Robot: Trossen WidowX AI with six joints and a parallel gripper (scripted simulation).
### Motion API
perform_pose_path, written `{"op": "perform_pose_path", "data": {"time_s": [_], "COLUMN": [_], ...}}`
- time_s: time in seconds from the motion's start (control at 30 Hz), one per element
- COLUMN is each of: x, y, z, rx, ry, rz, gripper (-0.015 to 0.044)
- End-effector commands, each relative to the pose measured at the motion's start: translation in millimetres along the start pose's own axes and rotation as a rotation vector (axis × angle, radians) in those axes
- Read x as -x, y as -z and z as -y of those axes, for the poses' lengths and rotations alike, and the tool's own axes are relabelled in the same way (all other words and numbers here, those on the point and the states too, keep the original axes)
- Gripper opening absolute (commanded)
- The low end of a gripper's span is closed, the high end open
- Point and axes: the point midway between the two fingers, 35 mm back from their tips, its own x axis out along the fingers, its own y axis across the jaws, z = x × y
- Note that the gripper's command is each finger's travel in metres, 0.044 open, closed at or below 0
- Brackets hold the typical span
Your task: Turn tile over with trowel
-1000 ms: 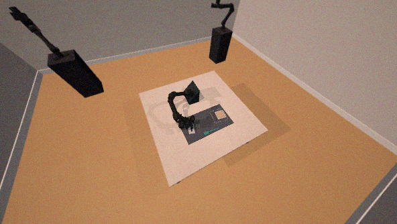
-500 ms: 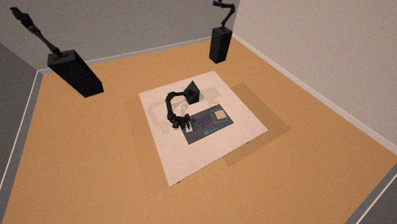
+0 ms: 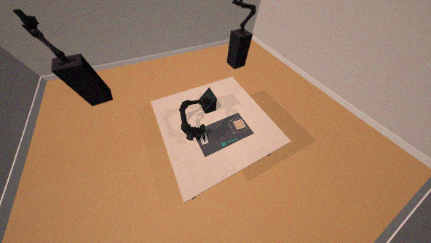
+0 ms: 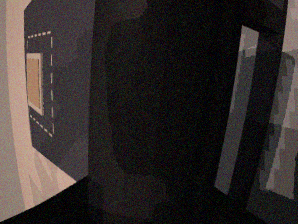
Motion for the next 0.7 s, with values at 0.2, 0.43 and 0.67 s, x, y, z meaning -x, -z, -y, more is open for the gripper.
{"op": "perform_pose_path", "data": {"time_s": [0.2,0.43,0.67], "x": [-13.8,-14.0,-14.0], "y": [-0.1,-0.1,-0.1], "z": [9.5,9.7,9.7], "rx": [0.008,0.008,0.008], "ry": [-0.014,-0.014,-0.014], "rz": [-0.006,-0.006,-0.006], "gripper": [0.0,0.0157,0.03]}}
